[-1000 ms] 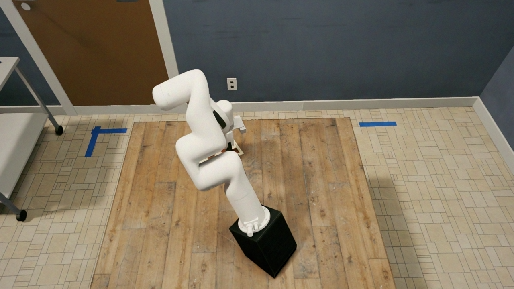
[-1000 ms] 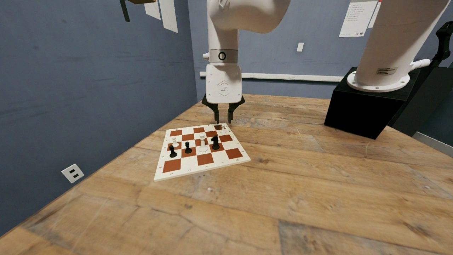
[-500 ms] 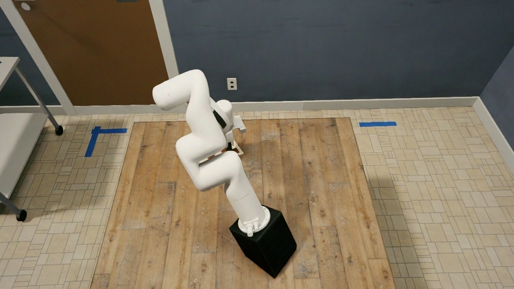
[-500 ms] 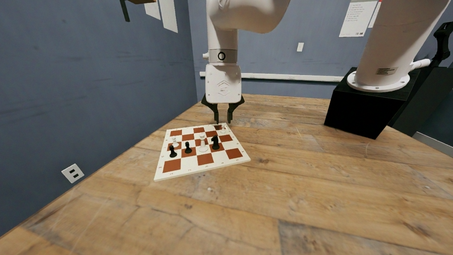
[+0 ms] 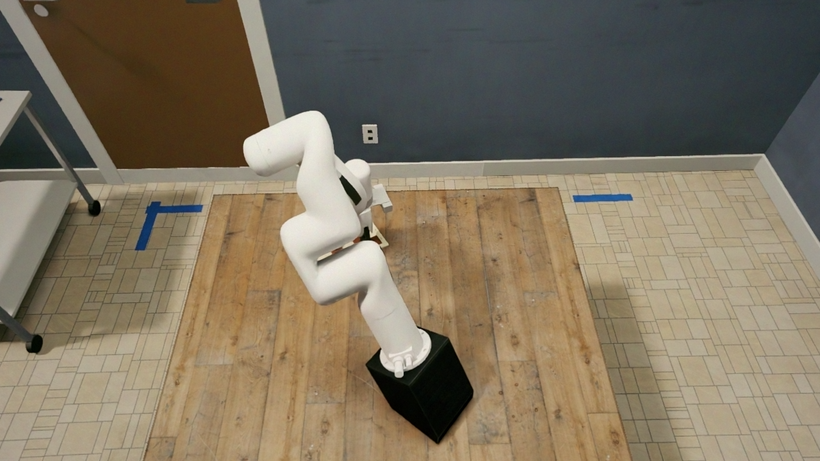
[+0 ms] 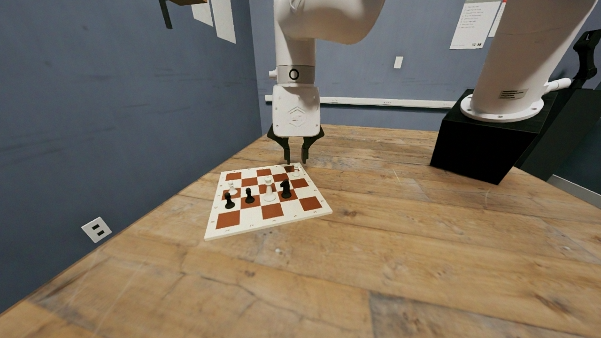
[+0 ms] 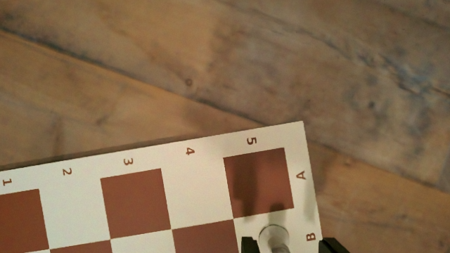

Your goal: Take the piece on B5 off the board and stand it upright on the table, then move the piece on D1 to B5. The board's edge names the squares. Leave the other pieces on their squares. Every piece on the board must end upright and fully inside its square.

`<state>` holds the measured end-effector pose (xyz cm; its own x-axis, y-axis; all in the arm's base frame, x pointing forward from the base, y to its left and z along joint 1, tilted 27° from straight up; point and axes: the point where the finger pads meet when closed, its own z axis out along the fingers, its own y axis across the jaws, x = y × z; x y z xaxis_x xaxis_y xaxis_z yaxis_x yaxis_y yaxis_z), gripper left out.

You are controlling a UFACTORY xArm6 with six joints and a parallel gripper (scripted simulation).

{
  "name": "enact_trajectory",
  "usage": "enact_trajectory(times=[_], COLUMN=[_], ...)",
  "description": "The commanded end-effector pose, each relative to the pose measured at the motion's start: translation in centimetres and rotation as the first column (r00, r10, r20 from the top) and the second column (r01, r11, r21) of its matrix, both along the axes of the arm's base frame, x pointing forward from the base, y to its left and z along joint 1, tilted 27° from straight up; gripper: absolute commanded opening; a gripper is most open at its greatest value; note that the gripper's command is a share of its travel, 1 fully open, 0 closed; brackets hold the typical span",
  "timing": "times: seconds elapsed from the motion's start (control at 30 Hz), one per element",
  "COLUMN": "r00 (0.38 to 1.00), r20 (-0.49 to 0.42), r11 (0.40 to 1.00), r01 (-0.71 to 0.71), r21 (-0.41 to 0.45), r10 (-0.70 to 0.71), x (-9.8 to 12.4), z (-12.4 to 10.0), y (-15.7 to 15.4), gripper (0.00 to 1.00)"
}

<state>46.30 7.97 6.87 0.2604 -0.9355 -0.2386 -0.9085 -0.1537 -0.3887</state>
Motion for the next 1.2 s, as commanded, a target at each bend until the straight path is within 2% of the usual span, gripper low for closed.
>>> enact_trajectory(times=[0.0, 0.63, 1.17], r00=[1.0, 1.0, 1.0], r20=[0.003, 0.003, 0.003], r11=[1.0, 1.0, 1.0], r01=[0.001, 0.001, 0.001], r21=[0.0, 0.0, 0.0], r10=[-0.001, -0.001, -0.001], x=[0.1, 0.1, 0.9], z=[0.1, 0.0, -2.0], y=[0.0, 0.0, 0.7], gripper=[0.35, 0.35, 0.35])
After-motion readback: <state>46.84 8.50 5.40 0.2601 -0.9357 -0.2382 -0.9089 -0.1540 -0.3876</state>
